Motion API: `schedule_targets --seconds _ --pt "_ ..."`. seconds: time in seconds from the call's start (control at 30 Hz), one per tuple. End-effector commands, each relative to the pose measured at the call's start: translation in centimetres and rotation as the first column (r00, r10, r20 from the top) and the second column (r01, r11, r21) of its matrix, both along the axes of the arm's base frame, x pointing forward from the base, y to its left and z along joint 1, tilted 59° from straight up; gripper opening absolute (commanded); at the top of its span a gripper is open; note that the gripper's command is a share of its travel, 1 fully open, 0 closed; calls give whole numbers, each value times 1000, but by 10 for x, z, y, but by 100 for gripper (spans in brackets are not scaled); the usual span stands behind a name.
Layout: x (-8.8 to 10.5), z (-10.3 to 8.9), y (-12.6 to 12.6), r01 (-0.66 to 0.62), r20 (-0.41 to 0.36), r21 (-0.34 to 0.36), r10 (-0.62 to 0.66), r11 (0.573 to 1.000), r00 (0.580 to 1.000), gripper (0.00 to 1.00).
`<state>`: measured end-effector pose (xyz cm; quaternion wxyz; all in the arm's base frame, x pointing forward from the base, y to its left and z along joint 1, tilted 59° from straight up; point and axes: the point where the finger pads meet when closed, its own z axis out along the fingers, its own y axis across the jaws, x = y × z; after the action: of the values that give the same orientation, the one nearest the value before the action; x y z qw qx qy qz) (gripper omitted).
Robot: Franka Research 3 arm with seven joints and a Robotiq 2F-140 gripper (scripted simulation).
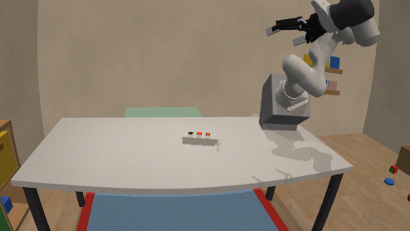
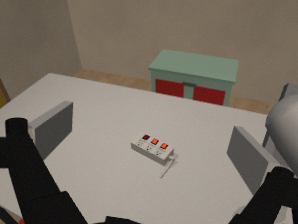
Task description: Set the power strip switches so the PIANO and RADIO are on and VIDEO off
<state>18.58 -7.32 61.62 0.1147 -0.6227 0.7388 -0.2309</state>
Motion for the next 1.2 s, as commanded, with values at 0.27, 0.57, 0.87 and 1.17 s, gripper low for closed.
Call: schedule_targets --seconds 0.27,0.57,0.87,1.17 --pt "0 0 0 0 0 0 0 1000 1000 100" --pt "0 0 0 0 0 0 0 1000 1000 100" --pt "26 -9 -18 -130 -17 20 130 991 991 100" --pt "51 -20 -35 -257 -22 39 258 966 966 100"
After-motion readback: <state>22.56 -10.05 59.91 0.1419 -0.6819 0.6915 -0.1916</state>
